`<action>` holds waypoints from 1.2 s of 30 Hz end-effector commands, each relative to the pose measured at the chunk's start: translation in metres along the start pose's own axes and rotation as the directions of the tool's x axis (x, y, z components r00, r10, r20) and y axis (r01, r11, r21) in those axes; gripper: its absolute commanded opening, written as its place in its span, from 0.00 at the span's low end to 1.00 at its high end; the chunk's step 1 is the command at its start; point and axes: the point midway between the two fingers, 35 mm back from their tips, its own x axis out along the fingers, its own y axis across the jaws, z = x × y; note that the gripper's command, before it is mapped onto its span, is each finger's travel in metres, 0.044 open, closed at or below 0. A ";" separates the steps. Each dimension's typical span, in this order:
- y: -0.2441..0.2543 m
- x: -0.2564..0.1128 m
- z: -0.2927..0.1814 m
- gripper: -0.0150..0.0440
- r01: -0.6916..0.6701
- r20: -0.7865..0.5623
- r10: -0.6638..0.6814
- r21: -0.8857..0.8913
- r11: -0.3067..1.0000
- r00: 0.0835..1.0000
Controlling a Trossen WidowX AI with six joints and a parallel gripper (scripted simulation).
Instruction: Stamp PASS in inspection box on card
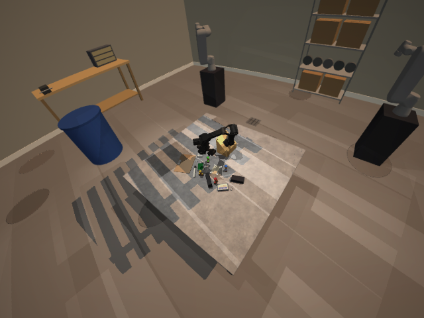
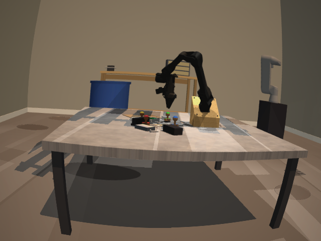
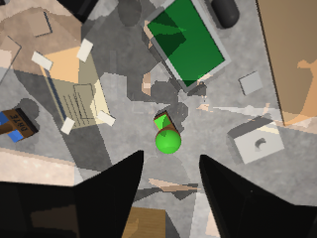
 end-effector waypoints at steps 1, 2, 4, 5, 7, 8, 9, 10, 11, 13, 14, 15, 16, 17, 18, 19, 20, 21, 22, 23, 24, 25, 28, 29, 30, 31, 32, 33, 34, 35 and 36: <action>0.001 0.007 0.000 0.62 -0.006 0.000 0.006 0.005 1.000 1.000; 0.000 0.009 0.000 0.62 -0.006 0.000 0.006 0.005 1.000 1.000; 0.000 0.012 0.001 0.62 -0.006 0.000 0.006 0.005 1.000 1.000; 0.000 0.014 0.001 0.62 -0.006 0.000 0.006 0.005 1.000 1.000; 0.000 0.017 0.001 0.62 -0.006 0.000 0.006 0.005 1.000 1.000; 0.000 0.019 0.001 0.62 -0.006 0.000 0.006 0.005 1.000 1.000; 0.000 0.021 0.001 0.62 -0.006 0.000 0.006 0.005 1.000 1.000; 0.000 0.023 0.001 0.62 -0.006 0.000 0.006 0.005 1.000 1.000; 0.000 0.024 0.001 0.62 -0.006 0.000 0.006 0.005 1.000 1.000; 0.000 0.028 0.001 0.62 -0.006 0.000 0.006 0.005 1.000 1.000; 0.000 0.029 0.001 0.62 -0.006 0.000 0.006 0.005 1.000 1.000; 0.000 0.031 0.001 0.62 -0.006 0.000 0.006 0.005 1.000 1.000; 0.000 0.032 0.001 0.62 -0.006 0.000 0.006 0.005 1.000 1.000; 0.000 0.034 0.001 0.62 -0.006 0.000 0.006 0.005 1.000 1.000; 0.000 0.036 0.001 0.62 -0.006 0.000 0.006 0.005 1.000 1.000; 0.000 0.037 0.001 0.62 -0.006 0.000 0.006 0.005 1.000 1.000; 0.001 0.039 0.001 0.62 -0.006 0.001 0.006 0.005 1.000 1.000; 0.001 0.041 0.001 0.62 -0.007 0.001 0.007 0.005 1.000 1.000; 0.001 0.042 0.001 0.62 -0.007 0.001 0.007 0.005 1.000 1.000; 0.001 0.044 0.001 0.62 -0.007 0.001 0.007 0.005 1.000 1.000; 0.001 0.046 0.001 0.62 -0.007 0.001 0.007 0.005 1.000 1.000; 0.001 0.047 0.000 0.62 -0.007 0.001 0.007 0.005 1.000 1.000; 0.001 0.052 0.000 0.62 -0.008 0.000 0.008 0.004 1.000 1.000; 0.001 0.054 0.000 0.62 -0.008 0.000 0.008 0.004 1.000 1.000; 0.002 0.055 0.000 0.62 -0.008 0.000 0.008 0.004 1.000 1.000; 0.002 0.057 0.000 0.62 -0.009 0.000 0.009 0.004 1.000 1.000; 0.002 0.058 -0.001 0.62 -0.009 0.000 0.009 0.004 1.000 1.000; 0.002 0.060 -0.001 0.62 -0.009 0.000 0.009 0.004 1.000 1.000; 0.002 0.061 -0.001 0.62 -0.010 0.000 0.010 0.004 1.000 1.000; 0.002 0.063 -0.001 0.62 -0.010 0.000 0.010 0.004 1.000 1.000; 0.002 0.065 -0.001 0.62 -0.010 0.000 0.010 0.004 1.000 1.000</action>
